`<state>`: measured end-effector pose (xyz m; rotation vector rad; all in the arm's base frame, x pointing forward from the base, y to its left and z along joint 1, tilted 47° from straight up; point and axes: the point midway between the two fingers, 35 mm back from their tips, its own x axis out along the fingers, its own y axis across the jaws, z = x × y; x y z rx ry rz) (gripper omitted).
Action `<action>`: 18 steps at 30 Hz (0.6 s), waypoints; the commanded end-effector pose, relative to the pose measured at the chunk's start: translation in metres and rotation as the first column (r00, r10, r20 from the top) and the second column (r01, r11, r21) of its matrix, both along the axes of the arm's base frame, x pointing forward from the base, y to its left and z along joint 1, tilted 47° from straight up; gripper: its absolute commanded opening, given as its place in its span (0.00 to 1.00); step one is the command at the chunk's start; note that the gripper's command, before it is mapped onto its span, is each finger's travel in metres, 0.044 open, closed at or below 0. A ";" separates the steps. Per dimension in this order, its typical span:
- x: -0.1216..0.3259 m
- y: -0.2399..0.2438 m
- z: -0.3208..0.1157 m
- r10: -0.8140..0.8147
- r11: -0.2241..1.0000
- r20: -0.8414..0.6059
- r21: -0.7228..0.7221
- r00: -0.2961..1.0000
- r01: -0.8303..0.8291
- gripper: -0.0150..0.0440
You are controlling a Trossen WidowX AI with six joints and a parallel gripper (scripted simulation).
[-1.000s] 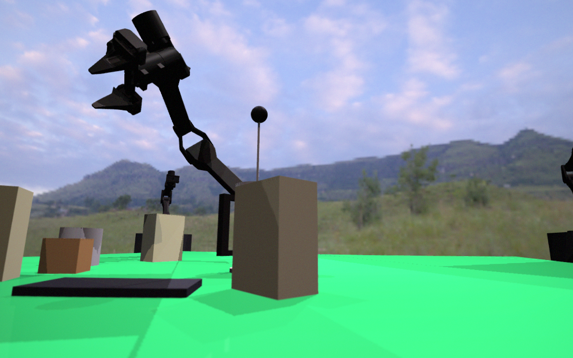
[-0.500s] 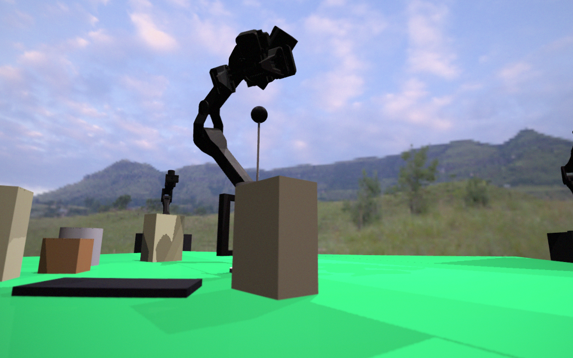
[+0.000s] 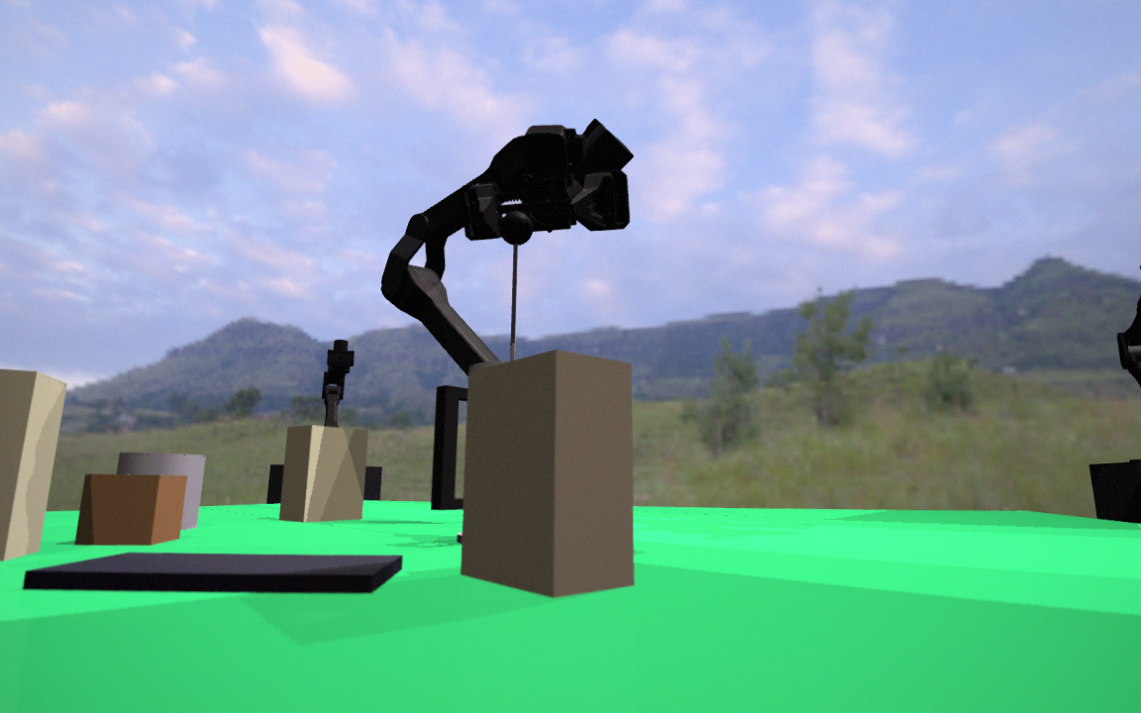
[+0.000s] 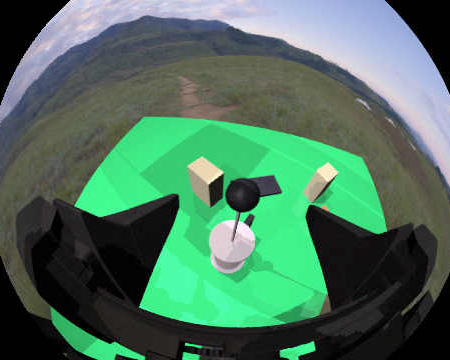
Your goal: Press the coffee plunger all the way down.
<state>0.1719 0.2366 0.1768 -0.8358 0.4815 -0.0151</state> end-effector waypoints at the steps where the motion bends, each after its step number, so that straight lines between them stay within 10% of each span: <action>1: 0.002 -0.006 -0.005 0.004 1.000 0.004 0.000 1.000 -0.004 1.00; 18: 0.022 -0.010 -0.015 0.004 1.000 -0.001 0.001 1.000 -0.004 1.00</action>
